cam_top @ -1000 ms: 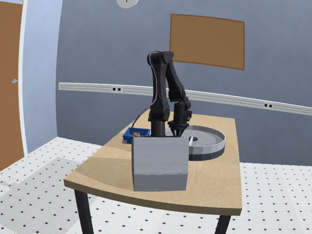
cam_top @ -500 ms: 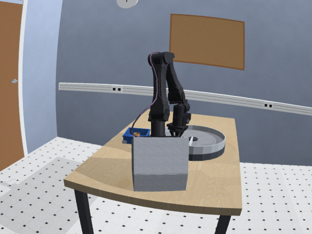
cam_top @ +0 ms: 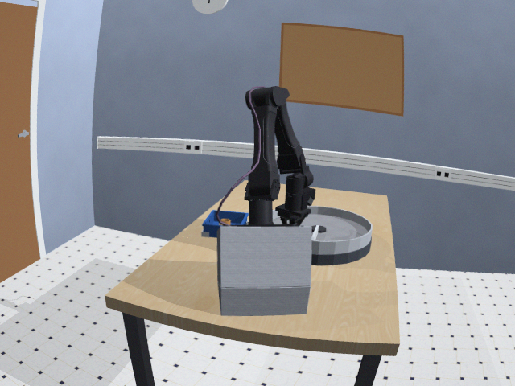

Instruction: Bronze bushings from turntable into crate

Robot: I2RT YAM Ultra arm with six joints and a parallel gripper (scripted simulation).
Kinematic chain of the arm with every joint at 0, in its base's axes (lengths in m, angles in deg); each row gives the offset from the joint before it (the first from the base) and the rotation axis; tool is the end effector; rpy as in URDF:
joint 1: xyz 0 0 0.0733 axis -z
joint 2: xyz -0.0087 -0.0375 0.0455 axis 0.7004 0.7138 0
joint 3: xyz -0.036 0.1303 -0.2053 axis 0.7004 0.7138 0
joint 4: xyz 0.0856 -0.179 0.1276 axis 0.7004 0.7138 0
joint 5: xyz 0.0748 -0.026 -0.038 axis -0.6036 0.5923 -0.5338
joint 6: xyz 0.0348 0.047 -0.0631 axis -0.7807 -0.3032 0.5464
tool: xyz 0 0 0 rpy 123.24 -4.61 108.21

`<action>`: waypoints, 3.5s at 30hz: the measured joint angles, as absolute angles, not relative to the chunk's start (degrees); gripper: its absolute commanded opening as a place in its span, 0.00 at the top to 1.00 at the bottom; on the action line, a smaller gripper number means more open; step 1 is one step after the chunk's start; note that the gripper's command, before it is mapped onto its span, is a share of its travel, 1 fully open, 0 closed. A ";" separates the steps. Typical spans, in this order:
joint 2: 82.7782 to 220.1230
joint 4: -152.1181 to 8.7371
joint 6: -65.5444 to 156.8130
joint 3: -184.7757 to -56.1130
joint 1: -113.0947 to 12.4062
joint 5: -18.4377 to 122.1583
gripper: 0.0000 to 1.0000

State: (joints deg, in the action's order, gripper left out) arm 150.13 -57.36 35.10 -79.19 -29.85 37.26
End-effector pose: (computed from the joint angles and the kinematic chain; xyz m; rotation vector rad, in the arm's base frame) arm 0.2432 -0.0454 0.0836 0.5462 2.7404 0.2870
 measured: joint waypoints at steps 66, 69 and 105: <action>150.13 -57.78 35.05 -79.19 -29.98 37.17 1.00; 150.13 -57.78 35.05 -79.19 -29.98 37.17 1.00; 137.43 -39.86 38.50 -84.18 -26.59 36.25 1.00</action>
